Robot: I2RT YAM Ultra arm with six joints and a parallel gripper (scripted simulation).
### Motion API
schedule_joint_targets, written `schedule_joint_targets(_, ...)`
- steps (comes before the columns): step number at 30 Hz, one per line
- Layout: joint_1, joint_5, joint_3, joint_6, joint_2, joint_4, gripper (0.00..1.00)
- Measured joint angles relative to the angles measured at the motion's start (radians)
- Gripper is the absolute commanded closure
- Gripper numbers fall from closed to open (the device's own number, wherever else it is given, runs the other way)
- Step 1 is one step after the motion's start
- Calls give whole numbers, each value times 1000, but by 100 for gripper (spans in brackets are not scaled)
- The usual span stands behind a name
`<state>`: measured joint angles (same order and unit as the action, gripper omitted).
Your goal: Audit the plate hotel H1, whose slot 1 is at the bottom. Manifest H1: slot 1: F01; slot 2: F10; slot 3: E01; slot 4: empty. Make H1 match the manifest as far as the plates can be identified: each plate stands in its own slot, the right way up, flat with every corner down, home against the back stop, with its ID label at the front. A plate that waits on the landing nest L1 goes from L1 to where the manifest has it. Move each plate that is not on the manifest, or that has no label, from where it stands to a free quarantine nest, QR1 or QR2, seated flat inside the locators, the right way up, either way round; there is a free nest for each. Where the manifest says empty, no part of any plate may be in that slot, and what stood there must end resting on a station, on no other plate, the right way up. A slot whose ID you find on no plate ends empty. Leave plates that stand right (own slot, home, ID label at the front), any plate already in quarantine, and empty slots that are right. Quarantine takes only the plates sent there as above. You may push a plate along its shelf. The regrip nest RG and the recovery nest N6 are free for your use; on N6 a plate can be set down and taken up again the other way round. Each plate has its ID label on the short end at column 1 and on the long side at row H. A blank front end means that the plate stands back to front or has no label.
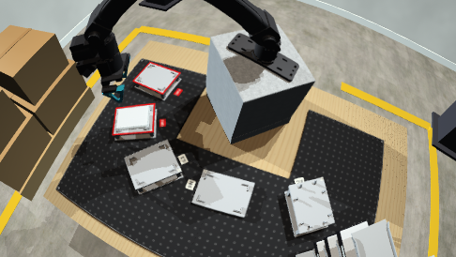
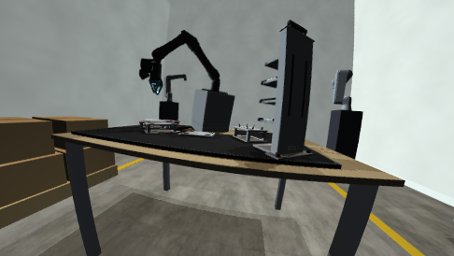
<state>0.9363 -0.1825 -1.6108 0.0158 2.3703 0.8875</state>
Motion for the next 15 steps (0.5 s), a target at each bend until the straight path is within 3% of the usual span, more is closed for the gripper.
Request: schedule_joint_targets(15,-99,-5,60,-100,-57,-27,0)
